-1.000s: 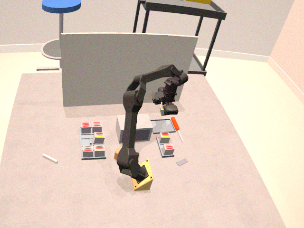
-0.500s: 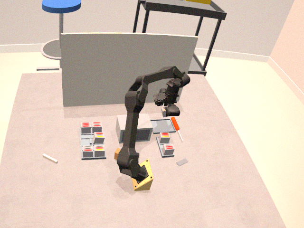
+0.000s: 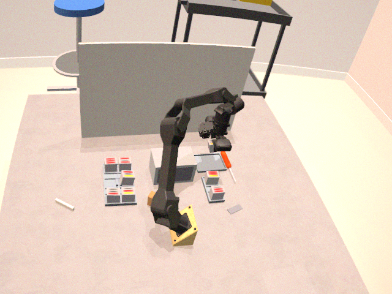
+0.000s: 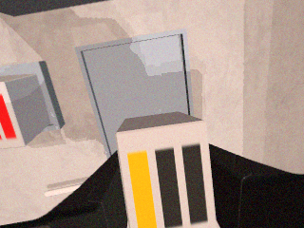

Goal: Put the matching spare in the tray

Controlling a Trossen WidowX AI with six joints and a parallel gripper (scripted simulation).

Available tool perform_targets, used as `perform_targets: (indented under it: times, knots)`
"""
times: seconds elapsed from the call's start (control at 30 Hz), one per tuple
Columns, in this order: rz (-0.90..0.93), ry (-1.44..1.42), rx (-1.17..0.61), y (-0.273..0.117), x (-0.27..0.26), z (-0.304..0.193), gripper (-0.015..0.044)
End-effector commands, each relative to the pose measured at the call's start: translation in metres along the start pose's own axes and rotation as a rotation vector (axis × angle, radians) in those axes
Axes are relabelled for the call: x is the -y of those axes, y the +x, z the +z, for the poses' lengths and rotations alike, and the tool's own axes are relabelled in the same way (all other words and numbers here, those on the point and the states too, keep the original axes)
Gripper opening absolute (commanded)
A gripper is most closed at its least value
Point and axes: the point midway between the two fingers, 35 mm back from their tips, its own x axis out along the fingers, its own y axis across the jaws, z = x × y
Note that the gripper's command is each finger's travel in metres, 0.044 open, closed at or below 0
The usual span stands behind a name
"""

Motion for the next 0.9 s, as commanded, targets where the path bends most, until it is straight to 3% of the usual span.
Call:
perform_targets:
  times: [0.0,0.87]
  knots:
    - [0.002,0.005,0.006,0.005,-0.001,0.001,0.0000]
    - [0.002,0.005,0.007,0.025,0.000,0.001,0.0000]
